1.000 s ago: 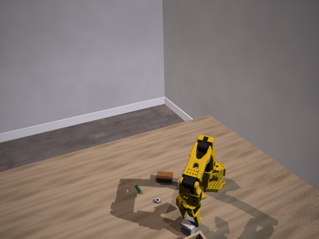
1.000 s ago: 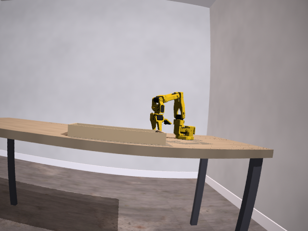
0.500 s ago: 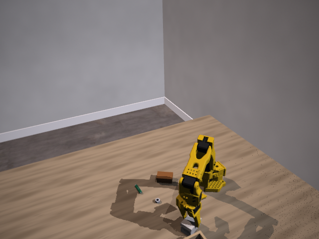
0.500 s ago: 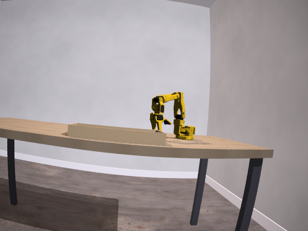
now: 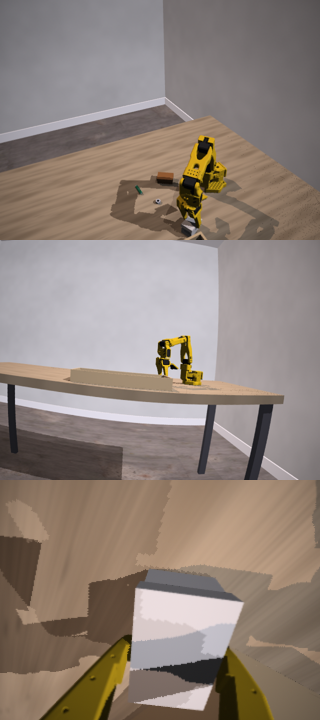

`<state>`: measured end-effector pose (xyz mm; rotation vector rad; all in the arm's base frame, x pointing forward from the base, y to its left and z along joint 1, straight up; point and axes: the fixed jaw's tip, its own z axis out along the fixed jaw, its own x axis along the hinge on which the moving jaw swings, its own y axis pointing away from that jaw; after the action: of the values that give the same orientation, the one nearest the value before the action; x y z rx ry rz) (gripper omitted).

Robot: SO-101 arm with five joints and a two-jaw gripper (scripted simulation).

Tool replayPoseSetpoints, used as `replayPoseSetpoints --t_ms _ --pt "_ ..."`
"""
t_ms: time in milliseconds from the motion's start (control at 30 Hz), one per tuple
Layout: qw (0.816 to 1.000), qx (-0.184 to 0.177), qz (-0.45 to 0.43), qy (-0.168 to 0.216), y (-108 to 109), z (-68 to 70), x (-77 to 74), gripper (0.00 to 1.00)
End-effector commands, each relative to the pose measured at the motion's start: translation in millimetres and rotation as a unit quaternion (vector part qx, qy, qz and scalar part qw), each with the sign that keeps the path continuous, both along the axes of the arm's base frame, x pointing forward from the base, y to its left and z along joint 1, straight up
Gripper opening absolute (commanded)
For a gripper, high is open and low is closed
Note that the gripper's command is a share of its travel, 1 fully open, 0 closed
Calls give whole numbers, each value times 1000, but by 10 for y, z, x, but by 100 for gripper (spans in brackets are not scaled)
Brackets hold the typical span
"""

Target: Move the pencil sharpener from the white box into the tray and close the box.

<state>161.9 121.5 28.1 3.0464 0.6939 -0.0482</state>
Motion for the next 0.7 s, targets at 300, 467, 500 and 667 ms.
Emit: replayPoseSetpoints --t_ms 300,467,500,667 --pt "1000 12 2 -13 38 43 60 23" --pt "1000 12 2 -13 38 42 60 23" --pt "1000 12 2 -13 38 42 60 23" --pt "1000 12 2 -13 38 34 60 23"
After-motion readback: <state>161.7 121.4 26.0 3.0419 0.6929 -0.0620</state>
